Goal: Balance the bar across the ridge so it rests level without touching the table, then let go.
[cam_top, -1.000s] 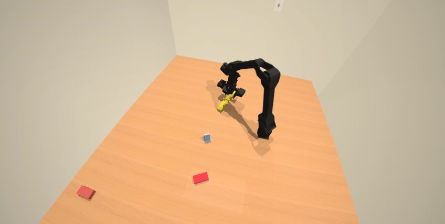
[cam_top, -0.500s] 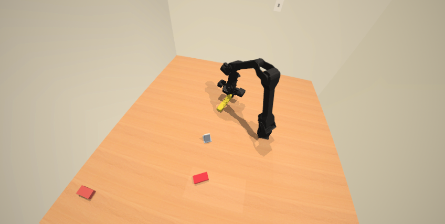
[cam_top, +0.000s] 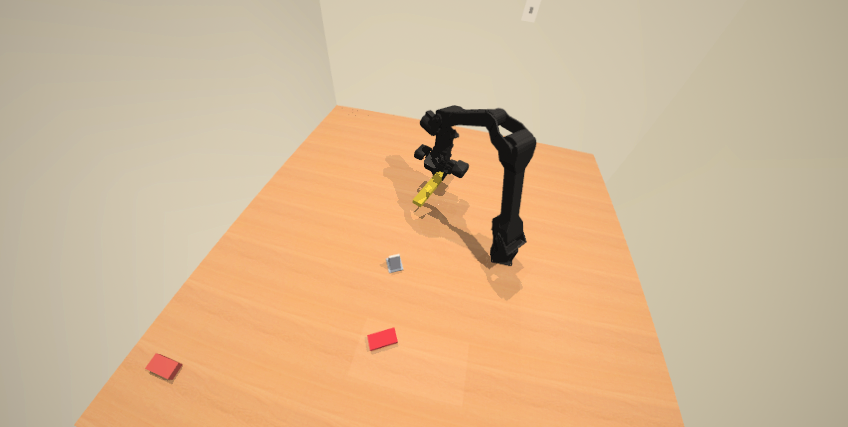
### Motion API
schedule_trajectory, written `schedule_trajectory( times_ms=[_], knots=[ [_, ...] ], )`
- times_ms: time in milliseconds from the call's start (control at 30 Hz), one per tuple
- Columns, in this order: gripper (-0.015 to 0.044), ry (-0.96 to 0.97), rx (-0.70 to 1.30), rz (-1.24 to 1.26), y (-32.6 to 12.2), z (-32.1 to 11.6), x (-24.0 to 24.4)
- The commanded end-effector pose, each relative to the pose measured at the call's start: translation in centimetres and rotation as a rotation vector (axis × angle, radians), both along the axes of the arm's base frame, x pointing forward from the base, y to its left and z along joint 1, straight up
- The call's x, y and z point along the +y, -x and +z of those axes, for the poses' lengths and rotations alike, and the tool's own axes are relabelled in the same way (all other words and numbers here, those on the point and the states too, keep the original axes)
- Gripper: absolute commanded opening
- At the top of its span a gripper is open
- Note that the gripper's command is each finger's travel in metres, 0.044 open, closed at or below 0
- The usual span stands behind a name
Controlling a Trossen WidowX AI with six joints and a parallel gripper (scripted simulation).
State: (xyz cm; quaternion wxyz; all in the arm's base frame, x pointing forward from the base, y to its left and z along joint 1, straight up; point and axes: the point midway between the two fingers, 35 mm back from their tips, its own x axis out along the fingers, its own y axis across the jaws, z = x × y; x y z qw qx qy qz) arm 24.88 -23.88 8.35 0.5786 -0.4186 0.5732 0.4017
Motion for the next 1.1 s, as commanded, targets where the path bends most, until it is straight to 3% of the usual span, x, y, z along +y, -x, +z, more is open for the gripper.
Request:
schedule_trajectory(
  times_ms=[0,733,1067],
  knots=[
    [0.0,0.009,-0.008,0.002,-0.1,1.3,-0.1],
    [0.0,0.01,-0.006,0.005,0.3,6.9,0.3],
    [0.0,0.01,-0.007,0.076,-1.4,7.0,2.7]
  ],
)
